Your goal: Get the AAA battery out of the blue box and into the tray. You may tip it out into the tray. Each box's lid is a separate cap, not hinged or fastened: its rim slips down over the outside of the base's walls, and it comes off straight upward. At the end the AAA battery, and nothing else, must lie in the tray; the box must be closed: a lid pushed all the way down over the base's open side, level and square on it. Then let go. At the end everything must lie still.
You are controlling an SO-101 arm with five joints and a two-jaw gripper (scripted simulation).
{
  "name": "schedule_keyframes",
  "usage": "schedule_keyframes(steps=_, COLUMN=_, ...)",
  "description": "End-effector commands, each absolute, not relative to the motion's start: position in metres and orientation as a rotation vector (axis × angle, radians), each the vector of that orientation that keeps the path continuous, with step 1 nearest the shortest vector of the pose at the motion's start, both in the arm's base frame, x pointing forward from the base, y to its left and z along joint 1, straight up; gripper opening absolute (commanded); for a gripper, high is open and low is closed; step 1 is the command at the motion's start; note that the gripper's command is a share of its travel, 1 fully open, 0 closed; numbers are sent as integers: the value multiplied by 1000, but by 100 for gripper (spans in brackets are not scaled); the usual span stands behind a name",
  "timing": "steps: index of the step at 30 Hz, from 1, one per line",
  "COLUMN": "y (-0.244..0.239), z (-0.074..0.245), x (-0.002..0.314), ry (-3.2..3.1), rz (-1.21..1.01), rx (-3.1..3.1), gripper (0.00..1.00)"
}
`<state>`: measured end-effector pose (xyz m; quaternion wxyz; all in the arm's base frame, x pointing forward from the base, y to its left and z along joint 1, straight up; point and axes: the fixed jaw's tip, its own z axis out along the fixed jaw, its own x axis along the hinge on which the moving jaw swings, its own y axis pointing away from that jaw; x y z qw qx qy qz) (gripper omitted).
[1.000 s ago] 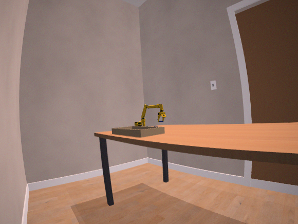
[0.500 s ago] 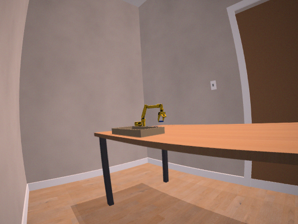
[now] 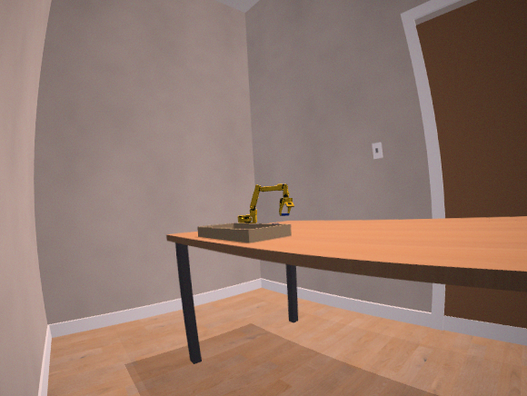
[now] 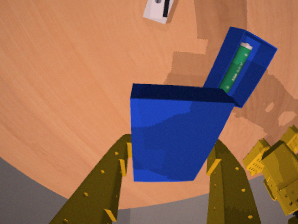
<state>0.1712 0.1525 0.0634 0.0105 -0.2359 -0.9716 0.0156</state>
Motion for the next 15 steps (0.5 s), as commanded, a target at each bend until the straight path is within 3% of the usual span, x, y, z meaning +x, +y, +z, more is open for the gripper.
schedule_keyframes(steps=1, y=157, z=72, x=173, ry=-3055, rz=-5, rx=-742, gripper=22)
schedule_keyframes(steps=15, y=159, z=74, x=173, ry=-3063, rz=-19, rx=-735, gripper=22)
